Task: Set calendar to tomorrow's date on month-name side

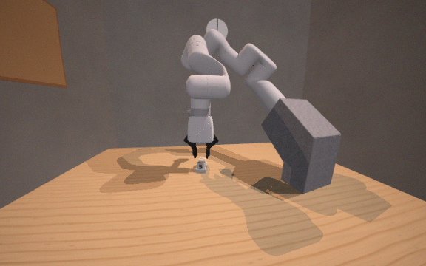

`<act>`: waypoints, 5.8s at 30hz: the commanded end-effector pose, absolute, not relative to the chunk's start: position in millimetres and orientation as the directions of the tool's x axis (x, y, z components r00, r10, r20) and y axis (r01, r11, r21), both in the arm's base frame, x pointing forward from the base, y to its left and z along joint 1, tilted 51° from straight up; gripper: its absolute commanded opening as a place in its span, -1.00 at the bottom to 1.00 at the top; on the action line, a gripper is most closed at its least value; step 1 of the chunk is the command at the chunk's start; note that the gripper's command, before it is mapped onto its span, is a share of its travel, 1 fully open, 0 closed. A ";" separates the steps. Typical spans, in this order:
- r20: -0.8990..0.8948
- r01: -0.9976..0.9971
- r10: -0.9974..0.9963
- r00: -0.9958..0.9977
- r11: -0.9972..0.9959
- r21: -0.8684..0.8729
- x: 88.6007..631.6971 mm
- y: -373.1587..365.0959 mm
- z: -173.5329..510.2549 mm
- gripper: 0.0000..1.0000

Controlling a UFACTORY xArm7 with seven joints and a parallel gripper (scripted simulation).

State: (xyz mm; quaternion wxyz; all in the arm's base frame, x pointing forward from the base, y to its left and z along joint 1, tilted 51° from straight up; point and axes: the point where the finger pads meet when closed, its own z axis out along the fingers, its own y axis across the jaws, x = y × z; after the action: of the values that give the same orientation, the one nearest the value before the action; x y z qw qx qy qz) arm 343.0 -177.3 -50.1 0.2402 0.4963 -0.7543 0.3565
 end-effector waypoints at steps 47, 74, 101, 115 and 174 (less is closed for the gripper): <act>0.715 -0.920 -0.579 -0.392 0.251 -0.301 344.4 -187.1 -59.3 -0.05; 0.715 -0.920 -0.579 -0.392 0.251 -0.301 345.5 -186.6 -60.0 -0.05; 0.715 -0.920 -0.579 -0.392 0.251 -0.301 345.5 -186.6 -60.0 -0.05; 0.715 -0.920 -0.579 -0.392 0.251 -0.301 345.5 -188.4 -61.4 -0.05; 0.715 -0.920 -0.579 -0.392 0.251 -0.301 345.4 -206.9 -76.5 -0.05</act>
State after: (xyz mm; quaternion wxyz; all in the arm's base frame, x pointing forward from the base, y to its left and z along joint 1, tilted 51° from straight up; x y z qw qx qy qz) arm 344.3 -208.3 -76.6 0.2400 0.4963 -0.7542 0.3566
